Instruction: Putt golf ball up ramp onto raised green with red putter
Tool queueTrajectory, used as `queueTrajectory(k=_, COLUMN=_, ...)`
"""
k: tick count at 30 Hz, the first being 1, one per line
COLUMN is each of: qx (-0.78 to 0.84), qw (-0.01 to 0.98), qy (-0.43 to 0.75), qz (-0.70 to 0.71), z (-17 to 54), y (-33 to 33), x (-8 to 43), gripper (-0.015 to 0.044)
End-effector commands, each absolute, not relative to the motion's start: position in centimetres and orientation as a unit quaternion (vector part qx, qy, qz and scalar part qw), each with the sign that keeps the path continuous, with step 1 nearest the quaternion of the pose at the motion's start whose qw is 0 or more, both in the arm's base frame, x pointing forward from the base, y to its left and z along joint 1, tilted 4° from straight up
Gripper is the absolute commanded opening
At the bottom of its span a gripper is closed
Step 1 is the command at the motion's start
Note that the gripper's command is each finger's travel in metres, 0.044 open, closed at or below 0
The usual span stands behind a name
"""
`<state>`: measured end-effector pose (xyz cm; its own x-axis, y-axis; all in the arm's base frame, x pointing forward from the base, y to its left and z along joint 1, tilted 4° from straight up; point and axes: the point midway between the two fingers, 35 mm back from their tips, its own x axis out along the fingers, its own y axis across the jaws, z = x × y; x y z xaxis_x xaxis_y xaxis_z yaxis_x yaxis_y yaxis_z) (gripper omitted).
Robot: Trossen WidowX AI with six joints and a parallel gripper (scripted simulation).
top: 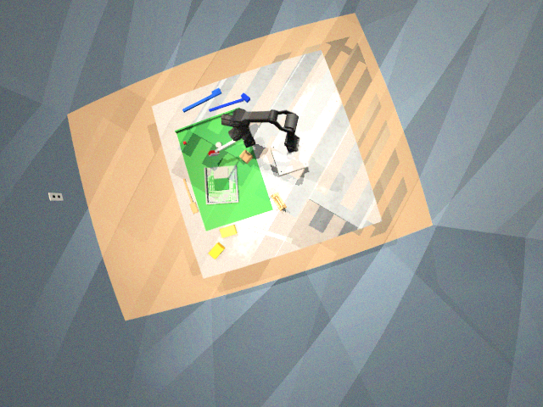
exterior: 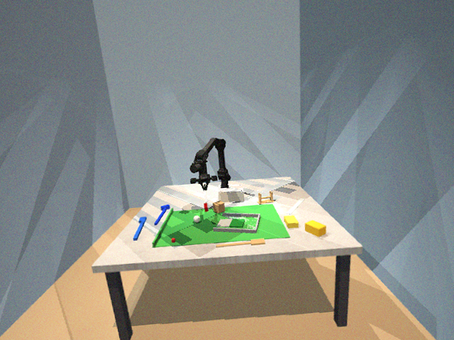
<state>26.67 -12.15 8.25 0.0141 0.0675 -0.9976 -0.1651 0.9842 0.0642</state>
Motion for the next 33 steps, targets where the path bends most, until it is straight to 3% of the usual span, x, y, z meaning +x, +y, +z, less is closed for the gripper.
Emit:
queueTrajectory(k=1, qx=0.008, qw=0.709, qy=0.704, qz=0.027, z=8.5, y=-14.5, x=25.8, gripper=0.0000)
queueTrajectory(k=8, qx=0.072, qw=0.698, qy=0.711, qz=-0.047, z=8.5, y=-17.7, x=24.0, gripper=0.0000)
queueTrajectory(k=33, qx=0.073, qw=0.697, qy=0.711, qz=-0.049, z=4.0, y=-17.6, x=23.9, gripper=0.0000)
